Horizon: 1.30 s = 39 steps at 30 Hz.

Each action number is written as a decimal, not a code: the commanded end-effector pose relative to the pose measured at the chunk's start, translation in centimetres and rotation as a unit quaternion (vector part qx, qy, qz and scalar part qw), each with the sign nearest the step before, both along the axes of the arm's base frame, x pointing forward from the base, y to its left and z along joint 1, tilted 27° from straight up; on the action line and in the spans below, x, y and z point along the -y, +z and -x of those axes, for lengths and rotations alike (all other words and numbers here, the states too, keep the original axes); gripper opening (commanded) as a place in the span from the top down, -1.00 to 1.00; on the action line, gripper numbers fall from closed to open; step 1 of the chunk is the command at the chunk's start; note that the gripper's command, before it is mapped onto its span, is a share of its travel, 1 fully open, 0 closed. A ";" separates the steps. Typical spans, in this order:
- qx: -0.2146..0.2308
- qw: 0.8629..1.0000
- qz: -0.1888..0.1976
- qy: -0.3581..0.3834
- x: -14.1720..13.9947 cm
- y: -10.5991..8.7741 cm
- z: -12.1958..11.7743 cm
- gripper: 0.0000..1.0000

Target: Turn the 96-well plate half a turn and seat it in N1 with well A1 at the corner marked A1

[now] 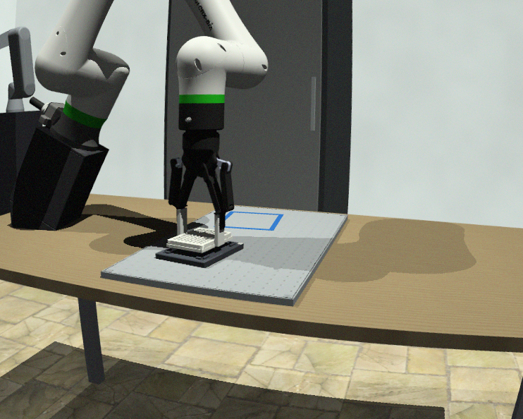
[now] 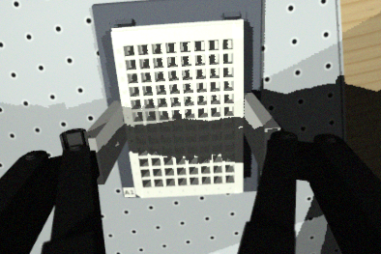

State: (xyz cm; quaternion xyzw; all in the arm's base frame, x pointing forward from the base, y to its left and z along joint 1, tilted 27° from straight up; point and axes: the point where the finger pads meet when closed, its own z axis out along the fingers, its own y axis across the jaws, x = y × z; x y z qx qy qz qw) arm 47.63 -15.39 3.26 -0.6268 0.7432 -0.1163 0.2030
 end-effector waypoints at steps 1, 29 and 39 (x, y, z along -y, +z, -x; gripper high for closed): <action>0.000 1.000 0.000 0.000 0.0 0.0 0.0 1.00; 0.000 1.000 0.000 0.000 0.0 -0.3 -0.2 1.00; 0.000 1.000 0.000 0.000 0.0 -0.5 -0.2 1.00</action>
